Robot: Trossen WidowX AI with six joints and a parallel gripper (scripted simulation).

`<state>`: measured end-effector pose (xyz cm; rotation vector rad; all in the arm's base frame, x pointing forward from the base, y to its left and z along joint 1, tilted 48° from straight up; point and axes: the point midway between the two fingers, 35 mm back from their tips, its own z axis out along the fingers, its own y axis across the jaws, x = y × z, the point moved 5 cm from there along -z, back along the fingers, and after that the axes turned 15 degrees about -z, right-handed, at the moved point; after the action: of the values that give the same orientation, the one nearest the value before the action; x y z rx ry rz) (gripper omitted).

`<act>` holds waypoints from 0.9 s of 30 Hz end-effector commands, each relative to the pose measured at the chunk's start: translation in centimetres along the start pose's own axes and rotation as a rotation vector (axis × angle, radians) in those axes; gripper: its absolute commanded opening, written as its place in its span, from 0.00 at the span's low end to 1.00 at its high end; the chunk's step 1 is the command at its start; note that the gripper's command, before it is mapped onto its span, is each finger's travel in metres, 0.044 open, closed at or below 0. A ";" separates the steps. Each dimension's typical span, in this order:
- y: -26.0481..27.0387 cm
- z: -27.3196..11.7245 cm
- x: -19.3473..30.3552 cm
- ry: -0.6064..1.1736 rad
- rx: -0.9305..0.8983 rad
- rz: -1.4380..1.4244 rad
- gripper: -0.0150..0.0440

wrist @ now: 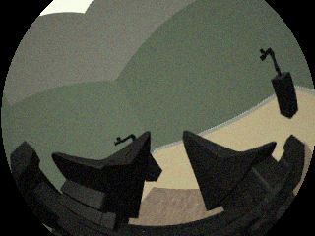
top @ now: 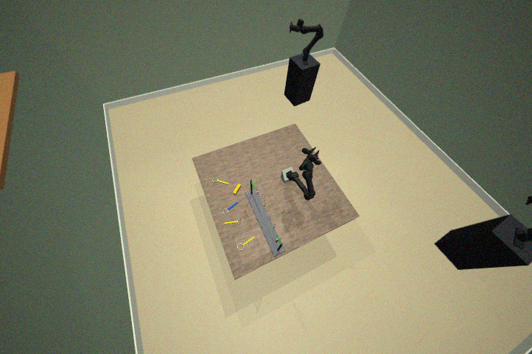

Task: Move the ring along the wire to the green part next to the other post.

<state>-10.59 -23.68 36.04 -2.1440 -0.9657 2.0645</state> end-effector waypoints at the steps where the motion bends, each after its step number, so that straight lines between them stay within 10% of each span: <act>1: 2.3 -1.9 -1.3 -0.055 -0.108 0.041 0.53; 27: 10.3 -22.5 -5.9 -0.302 -0.897 0.215 0.53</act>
<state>11.90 -26.36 39.60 -2.3500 -1.9725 2.3972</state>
